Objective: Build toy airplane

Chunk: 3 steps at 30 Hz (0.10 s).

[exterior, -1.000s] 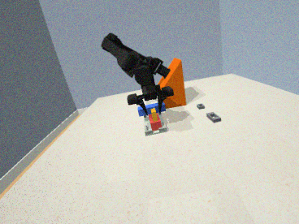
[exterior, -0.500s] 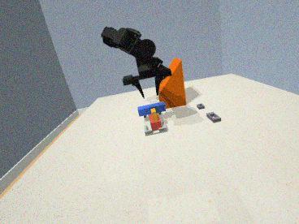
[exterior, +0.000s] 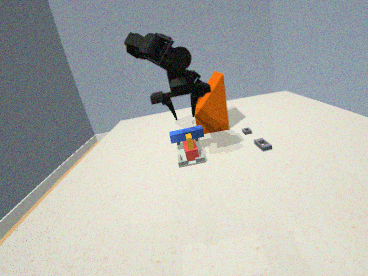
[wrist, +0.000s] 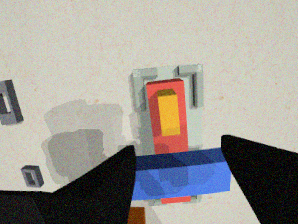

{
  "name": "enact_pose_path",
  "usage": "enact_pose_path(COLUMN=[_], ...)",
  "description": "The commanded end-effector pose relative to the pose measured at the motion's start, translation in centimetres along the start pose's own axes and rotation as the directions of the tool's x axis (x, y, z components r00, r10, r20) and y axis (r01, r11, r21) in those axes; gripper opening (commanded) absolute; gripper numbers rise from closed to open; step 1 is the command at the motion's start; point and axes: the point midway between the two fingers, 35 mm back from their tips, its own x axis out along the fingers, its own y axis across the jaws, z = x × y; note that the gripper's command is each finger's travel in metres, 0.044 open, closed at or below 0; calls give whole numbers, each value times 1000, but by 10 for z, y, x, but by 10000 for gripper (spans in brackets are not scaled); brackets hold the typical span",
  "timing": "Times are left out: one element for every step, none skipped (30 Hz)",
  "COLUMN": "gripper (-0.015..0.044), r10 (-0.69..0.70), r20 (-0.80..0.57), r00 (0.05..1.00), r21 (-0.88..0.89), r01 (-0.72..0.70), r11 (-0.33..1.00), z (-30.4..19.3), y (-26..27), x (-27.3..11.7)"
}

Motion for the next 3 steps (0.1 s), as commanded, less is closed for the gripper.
enact_pose_path(gripper=[260, 260, 260], r10=[3, 3, 3], r20=[-1, -1, -1], r00=[1000, 1000, 1000], r21=[5, 5, 5], r01=[-3, -3, -3], r11=[1000, 1000, 1000], z=[0, 0, 0], y=[0, 0, 0], x=[0, 0, 0])
